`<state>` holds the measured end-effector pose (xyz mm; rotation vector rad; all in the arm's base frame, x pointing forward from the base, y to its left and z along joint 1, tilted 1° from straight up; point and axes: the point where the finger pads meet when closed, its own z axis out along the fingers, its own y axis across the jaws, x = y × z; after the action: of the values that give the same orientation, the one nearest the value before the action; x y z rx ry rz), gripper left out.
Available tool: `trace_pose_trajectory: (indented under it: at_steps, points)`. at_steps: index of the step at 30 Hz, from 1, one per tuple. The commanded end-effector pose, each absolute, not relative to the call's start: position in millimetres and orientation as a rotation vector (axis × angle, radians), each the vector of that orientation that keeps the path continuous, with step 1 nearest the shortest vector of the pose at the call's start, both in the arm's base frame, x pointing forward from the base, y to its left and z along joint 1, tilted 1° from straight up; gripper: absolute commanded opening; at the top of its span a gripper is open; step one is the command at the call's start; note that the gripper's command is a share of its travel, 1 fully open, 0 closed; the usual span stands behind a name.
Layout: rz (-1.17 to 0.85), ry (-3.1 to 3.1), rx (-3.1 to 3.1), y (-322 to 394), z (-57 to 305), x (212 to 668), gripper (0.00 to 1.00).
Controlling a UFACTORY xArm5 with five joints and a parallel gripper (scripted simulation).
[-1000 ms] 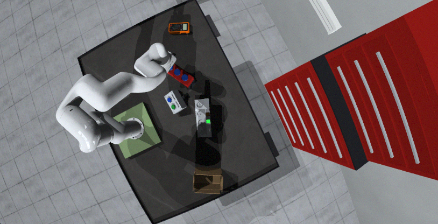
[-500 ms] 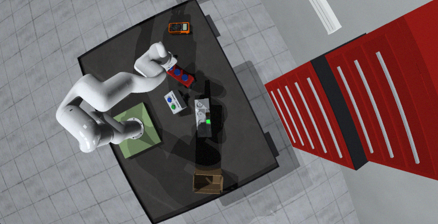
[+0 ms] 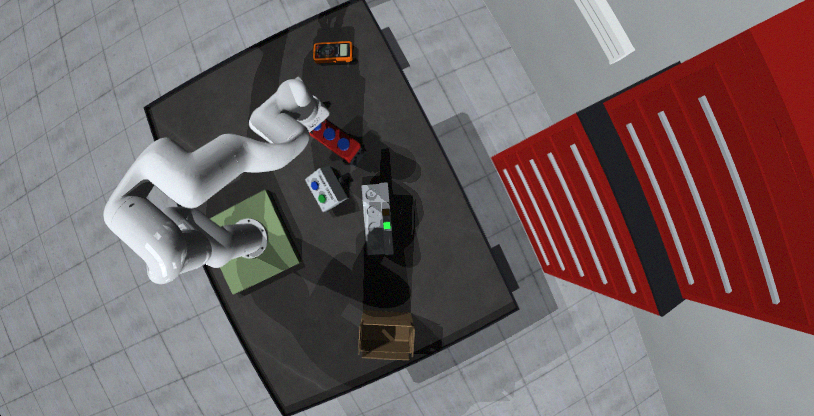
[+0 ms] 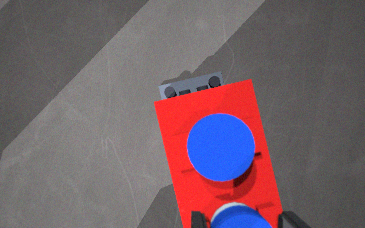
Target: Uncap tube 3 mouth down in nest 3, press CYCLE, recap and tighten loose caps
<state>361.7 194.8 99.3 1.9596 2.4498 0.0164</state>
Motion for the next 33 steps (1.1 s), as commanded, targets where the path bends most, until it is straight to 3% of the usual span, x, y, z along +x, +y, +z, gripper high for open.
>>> trace_pose_trajectory:
  at_steps: [1, 13, 25, 33]
  points:
    - [0.016, 2.442, 1.954, 195.5, 107.7, 362.7, 0.46]
    - [0.016, 2.442, 1.954, 195.5, 143.8, 362.1, 0.46]
    - [0.010, 2.836, 1.312, 146.0, 144.8, 387.0, 0.46]
    - [0.010, 2.840, 1.304, 112.2, 145.1, 403.9, 0.46]
